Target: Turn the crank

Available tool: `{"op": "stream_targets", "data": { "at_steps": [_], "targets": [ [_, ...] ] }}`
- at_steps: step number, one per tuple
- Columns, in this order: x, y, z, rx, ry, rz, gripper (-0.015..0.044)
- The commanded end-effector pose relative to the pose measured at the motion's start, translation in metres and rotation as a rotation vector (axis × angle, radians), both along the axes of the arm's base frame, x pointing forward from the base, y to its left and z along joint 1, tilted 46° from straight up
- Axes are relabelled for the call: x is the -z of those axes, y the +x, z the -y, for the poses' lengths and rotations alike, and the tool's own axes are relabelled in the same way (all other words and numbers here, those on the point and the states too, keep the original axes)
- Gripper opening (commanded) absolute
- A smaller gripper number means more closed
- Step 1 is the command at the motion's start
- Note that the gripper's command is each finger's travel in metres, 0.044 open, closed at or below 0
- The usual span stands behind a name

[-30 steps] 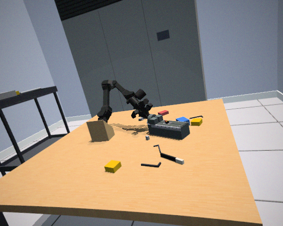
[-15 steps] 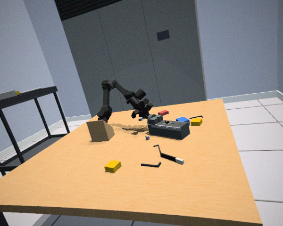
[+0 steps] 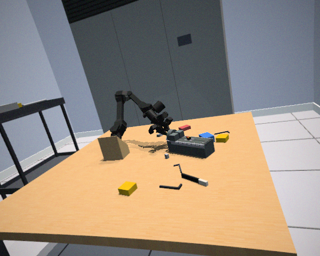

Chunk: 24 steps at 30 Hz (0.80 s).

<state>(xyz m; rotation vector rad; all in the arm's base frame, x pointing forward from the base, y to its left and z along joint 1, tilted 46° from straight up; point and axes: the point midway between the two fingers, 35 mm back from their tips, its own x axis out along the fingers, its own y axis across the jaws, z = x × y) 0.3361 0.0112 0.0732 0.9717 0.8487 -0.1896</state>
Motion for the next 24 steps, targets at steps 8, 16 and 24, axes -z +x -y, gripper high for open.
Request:
{"op": "stream_targets", "data": {
  "at_steps": [8, 16, 24],
  "targets": [
    [0.0, 0.0, 0.0, 0.0, -0.001, -0.001, 0.0394],
    [-0.014, 0.0, 0.015, 0.0, -0.002, -0.002, 0.044],
    [-0.035, -0.004, 0.036, 0.0, -0.002, -0.001, 0.044]
  ]
}}
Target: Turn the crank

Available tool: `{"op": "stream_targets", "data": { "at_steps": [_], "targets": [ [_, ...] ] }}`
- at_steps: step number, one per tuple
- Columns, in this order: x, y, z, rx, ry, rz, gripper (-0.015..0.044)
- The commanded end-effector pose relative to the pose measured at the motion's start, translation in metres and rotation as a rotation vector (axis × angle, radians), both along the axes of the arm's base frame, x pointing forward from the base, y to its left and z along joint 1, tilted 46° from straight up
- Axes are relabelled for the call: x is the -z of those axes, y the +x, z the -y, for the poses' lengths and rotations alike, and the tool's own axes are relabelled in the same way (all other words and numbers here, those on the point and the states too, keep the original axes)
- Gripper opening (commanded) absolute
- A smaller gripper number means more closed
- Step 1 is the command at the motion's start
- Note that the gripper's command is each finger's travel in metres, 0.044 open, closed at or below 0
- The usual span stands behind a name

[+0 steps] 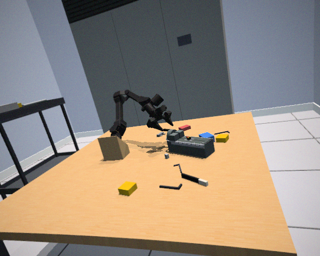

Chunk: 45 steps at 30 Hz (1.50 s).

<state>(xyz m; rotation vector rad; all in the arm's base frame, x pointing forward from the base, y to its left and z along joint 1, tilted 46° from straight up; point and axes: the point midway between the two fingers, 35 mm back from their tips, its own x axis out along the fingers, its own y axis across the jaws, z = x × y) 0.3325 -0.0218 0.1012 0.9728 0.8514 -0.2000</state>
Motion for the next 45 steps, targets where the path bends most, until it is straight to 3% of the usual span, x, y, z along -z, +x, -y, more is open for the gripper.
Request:
{"op": "stream_targets", "data": {
  "at_steps": [1, 13, 40, 45],
  "targets": [
    [-0.007, -0.001, 0.004, -0.007, 0.0, 0.006, 0.044],
    [-0.045, -0.002, 0.049, -0.007, -0.001, 0.002, 0.044],
    [0.017, 0.083, 0.129, -0.232, 0.036, 0.236, 0.044],
    [0.027, 0.086, 0.123, -0.237, 0.036, 0.241, 0.044]
  ]
}}
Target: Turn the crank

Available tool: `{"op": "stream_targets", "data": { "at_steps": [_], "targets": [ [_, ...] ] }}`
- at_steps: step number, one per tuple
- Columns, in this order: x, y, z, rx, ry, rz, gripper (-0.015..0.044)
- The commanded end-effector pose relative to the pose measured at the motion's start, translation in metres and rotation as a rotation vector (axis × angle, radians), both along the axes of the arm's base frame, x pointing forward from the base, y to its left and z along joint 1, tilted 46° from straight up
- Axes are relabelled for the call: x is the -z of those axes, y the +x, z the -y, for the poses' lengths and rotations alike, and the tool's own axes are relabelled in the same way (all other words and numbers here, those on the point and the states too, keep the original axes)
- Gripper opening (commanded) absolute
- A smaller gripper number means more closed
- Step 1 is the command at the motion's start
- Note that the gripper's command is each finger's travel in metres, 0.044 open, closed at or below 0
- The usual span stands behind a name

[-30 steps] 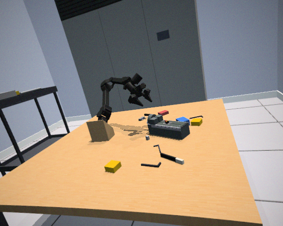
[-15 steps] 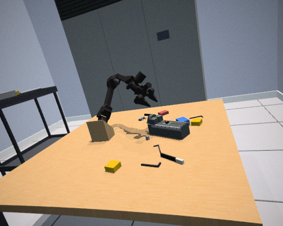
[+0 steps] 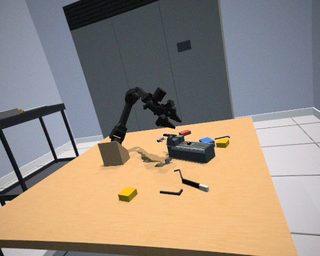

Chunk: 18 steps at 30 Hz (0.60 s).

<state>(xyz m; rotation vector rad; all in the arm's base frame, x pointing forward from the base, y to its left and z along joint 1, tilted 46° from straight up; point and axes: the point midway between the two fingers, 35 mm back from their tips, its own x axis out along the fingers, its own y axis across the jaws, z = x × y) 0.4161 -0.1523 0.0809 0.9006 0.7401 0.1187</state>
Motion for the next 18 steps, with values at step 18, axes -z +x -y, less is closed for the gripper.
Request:
{"op": "stream_targets", "data": {
  "at_steps": [18],
  "targets": [
    [0.041, 0.007, -0.041, -0.013, 0.007, 0.007, 0.044]
  ]
}}
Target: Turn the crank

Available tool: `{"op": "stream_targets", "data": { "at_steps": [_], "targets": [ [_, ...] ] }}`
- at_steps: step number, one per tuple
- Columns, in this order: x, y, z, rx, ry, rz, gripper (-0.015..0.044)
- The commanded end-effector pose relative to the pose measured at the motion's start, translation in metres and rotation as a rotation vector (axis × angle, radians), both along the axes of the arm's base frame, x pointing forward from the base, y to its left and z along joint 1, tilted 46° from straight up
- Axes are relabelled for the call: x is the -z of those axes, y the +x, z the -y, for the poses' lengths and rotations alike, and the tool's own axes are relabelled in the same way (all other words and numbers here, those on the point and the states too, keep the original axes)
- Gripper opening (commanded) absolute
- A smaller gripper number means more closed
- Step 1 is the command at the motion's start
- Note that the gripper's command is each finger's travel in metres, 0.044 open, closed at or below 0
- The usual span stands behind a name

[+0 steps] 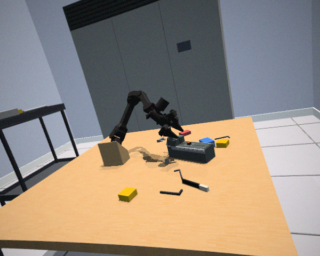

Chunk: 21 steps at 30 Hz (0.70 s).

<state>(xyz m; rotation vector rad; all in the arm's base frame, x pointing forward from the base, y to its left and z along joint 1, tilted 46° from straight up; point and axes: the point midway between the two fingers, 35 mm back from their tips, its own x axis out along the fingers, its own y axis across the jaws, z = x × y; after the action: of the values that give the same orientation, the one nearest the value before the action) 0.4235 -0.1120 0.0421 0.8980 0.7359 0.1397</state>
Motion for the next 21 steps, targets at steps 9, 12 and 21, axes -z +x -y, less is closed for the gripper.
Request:
{"op": "stream_targets", "data": {
  "at_steps": [9, 12, 21],
  "targets": [
    [0.001, -0.001, 0.0, 0.002, 0.002, -0.005, 0.044],
    [-0.011, -0.001, 0.014, 0.002, -0.007, -0.001, 0.044],
    [-0.042, -0.006, 0.038, 0.005, -0.002, -0.008, 0.044]
  ]
}}
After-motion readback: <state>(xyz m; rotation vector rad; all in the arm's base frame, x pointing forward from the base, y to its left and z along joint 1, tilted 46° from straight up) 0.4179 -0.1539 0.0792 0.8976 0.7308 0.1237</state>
